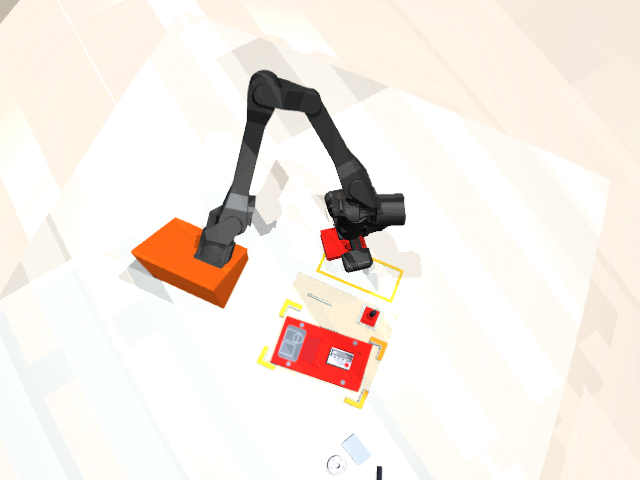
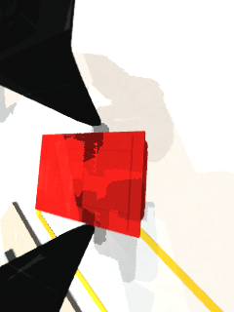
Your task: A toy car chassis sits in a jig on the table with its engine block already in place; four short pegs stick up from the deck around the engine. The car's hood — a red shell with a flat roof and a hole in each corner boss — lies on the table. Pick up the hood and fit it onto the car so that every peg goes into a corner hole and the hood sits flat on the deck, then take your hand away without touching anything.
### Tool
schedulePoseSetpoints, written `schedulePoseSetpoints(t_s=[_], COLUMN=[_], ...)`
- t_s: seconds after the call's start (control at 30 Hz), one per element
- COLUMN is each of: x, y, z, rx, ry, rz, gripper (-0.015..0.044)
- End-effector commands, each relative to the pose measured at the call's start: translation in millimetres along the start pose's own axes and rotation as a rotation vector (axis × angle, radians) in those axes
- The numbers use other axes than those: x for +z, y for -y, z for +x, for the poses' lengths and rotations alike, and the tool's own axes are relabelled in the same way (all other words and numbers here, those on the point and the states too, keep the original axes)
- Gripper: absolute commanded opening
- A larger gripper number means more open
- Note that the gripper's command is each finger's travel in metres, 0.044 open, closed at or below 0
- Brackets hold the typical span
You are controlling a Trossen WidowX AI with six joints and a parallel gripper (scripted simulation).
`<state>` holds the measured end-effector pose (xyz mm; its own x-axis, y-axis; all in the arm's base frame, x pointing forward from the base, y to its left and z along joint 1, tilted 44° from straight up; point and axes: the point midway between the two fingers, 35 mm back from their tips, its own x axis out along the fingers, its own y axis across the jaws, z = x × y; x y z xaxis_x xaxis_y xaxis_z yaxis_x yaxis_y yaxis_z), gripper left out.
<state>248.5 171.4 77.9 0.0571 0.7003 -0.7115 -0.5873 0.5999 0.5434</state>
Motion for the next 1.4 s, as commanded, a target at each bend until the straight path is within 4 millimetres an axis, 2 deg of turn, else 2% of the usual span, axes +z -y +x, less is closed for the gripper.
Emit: schedulePoseSetpoints(t_s=[0.0,0.07,0.4,0.6,0.77,1.37], x=[0.0,0.0,0.0,0.1,0.2,0.6], y=[0.0,0.0,0.0,0.2,0.3,0.5], z=[0.0,0.0,0.0,-6.3,-22.9,-92.7], rx=[0.000,0.000,0.000,0.000,-0.001,-0.004], ry=[0.000,0.000,0.000,0.000,0.000,-0.002], rz=[0.000,0.000,0.000,0.001,0.001,0.002], gripper=[0.0414,0.0361,0.0295,0.0137,0.0006,0.0000])
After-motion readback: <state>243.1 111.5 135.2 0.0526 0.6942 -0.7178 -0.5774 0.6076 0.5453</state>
